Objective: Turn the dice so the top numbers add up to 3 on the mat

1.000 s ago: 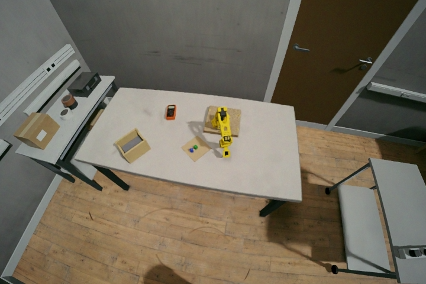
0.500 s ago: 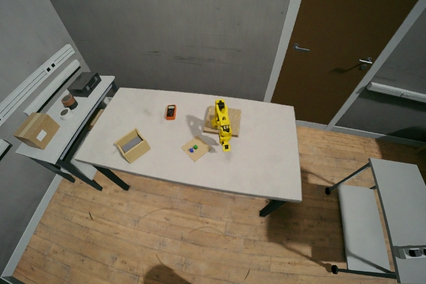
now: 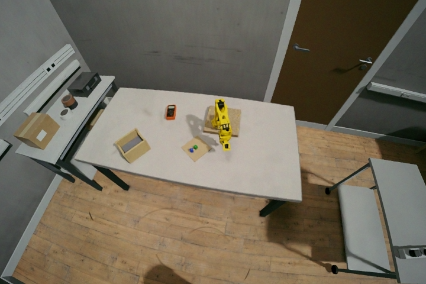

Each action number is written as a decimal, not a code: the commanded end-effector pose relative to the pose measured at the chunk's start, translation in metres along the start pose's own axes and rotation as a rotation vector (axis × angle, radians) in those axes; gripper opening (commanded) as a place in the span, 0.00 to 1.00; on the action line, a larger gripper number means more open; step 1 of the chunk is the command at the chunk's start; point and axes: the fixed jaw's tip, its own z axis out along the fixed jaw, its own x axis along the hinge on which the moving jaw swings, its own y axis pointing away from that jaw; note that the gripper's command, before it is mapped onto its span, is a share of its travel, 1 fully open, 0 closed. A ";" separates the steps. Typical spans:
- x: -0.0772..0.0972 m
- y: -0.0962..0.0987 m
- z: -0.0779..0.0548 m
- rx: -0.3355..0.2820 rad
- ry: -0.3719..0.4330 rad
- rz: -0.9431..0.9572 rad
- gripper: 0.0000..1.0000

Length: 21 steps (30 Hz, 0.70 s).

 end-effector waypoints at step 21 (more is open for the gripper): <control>-0.013 0.002 0.002 -0.008 -0.184 -0.002 0.00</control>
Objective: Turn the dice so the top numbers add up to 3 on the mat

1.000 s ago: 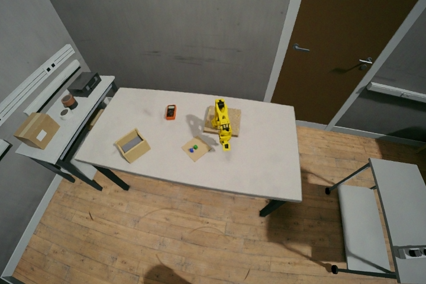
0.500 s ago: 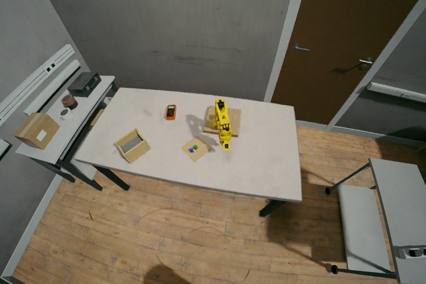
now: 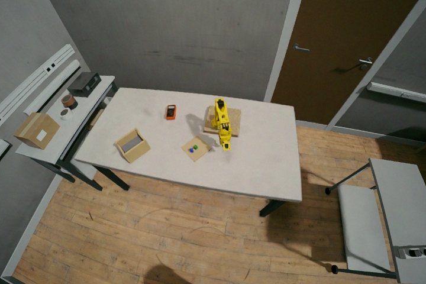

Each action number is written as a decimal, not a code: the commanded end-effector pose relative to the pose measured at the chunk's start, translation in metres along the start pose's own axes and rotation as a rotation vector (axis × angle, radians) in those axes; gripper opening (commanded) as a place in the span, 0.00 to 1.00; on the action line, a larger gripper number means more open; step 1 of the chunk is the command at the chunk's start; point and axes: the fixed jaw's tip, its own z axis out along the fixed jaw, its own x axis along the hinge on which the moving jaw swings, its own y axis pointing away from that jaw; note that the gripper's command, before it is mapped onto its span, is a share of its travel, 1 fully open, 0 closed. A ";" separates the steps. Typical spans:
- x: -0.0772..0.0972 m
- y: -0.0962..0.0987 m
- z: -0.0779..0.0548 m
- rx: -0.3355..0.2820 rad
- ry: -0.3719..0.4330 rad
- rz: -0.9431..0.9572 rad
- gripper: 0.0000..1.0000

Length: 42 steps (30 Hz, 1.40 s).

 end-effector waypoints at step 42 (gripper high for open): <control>-0.047 0.003 0.004 -0.023 -0.612 -0.013 0.00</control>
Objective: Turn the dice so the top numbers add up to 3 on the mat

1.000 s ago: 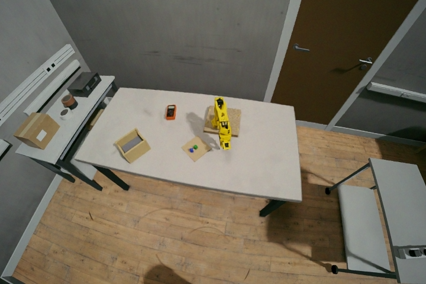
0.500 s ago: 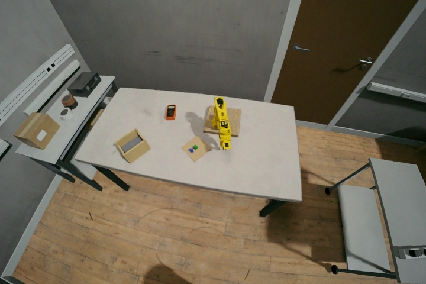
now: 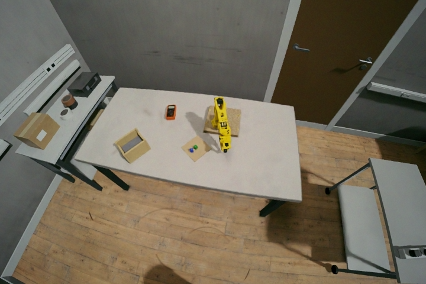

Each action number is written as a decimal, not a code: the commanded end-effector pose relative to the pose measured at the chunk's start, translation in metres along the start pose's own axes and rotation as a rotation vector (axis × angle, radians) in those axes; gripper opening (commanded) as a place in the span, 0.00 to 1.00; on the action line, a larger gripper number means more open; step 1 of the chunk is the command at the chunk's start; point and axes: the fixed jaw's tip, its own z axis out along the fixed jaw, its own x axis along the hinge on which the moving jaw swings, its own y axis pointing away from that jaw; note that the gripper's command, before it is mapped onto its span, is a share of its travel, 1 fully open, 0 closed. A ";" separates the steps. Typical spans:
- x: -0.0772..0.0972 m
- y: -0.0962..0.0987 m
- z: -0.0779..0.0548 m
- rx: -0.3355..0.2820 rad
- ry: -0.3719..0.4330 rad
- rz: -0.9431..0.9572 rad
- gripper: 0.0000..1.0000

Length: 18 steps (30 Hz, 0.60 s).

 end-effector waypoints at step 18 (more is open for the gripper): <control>-0.011 0.002 0.003 -0.010 -0.177 -0.014 0.00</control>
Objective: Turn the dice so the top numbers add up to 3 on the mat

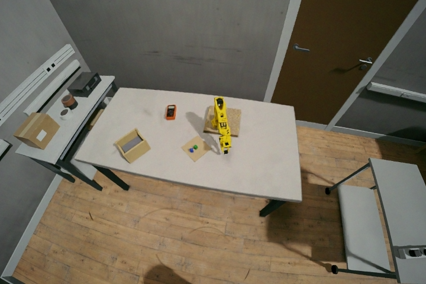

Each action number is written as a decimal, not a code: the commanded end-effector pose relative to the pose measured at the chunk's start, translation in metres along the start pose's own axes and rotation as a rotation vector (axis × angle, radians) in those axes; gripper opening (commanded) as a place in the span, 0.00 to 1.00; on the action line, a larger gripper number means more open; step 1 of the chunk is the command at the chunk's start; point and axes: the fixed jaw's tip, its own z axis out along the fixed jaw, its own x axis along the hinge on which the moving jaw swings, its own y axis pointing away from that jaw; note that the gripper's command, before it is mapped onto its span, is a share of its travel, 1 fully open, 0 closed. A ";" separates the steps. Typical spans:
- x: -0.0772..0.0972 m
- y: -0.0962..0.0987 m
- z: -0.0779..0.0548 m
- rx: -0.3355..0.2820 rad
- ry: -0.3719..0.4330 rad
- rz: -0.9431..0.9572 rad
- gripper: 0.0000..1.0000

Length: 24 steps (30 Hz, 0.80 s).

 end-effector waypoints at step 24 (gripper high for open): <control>-0.014 0.002 0.021 -0.013 -0.276 -0.017 0.00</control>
